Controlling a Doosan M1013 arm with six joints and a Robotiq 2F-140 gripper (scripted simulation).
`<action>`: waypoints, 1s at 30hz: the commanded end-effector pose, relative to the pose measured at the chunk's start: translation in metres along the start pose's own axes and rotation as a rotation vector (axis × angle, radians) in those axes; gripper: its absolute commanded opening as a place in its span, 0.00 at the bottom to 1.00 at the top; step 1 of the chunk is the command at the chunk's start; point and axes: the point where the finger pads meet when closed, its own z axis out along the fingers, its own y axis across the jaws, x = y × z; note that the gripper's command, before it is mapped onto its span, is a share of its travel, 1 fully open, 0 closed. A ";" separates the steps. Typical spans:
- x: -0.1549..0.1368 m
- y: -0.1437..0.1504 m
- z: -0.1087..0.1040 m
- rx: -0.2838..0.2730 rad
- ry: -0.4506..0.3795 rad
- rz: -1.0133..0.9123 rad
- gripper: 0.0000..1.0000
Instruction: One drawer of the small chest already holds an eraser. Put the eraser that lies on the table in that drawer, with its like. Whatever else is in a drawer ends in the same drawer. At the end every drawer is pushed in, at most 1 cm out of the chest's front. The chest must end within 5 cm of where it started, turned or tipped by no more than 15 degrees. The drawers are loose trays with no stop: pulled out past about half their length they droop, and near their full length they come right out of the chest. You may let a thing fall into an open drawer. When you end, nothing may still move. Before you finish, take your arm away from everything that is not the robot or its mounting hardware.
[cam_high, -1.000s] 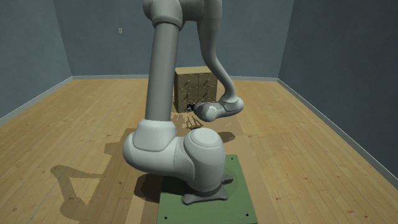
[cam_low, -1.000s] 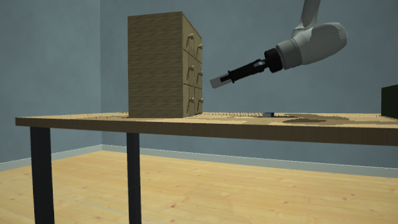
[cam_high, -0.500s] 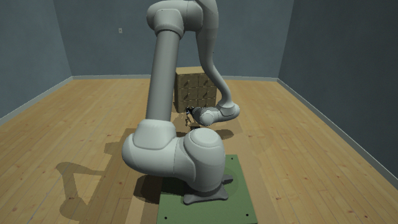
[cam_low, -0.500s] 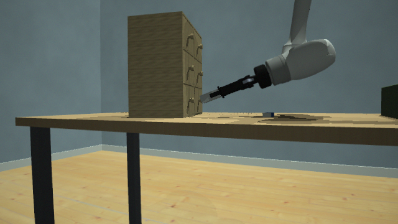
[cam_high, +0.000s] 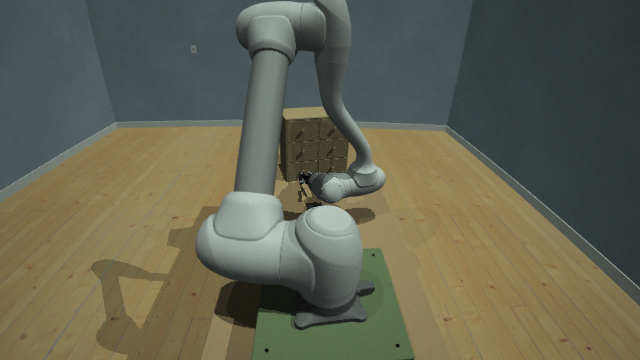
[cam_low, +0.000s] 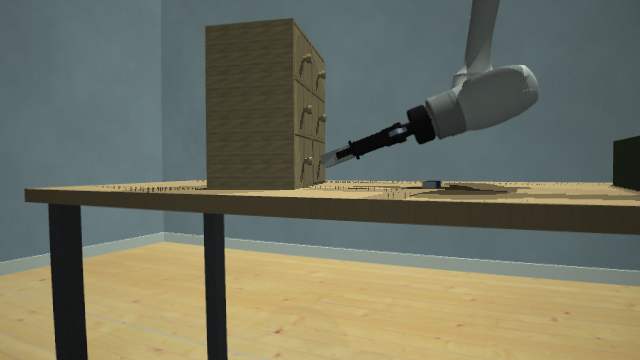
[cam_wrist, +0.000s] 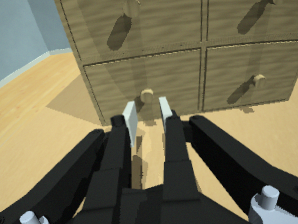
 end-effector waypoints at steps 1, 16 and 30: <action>0.000 0.000 0.000 0.000 0.000 0.000 0.20; 0.001 0.000 0.002 0.000 0.000 0.000 0.20; 0.007 0.000 0.018 0.000 0.000 0.000 0.20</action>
